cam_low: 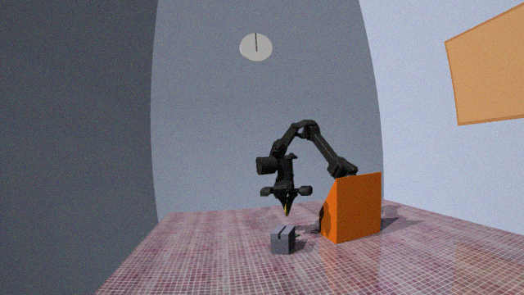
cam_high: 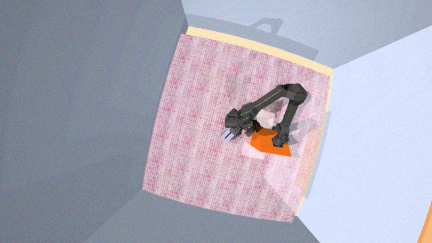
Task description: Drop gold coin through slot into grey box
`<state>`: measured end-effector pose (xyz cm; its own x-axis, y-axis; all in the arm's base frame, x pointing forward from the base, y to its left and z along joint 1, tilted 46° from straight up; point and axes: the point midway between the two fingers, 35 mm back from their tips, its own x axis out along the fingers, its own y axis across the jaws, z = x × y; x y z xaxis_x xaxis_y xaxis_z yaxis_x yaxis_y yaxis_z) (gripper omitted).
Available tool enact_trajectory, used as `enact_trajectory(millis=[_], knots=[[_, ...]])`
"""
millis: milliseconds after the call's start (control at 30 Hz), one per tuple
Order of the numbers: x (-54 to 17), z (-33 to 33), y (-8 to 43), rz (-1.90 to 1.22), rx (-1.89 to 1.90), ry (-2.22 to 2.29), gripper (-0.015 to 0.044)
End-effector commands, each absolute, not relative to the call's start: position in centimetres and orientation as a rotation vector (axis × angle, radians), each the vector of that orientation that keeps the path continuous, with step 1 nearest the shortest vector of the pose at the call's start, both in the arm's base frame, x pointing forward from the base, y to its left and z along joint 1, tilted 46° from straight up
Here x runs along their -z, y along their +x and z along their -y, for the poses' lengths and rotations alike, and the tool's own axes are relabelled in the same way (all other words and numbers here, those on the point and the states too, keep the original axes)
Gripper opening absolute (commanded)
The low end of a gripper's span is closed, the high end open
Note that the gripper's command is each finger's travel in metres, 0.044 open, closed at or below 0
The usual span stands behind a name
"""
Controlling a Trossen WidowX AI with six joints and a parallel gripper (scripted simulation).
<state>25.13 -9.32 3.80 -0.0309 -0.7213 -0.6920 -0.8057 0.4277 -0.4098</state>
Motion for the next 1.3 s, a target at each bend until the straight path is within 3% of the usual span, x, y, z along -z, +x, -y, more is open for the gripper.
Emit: enact_trajectory(millis=[0, 1267], knots=[[-3.4, 8.7, 25.8, -1.767, -0.120, -1.324, 0.0000], [2.4, 3.4, 30.1, -1.765, -0.118, -1.323, 0.0004]])
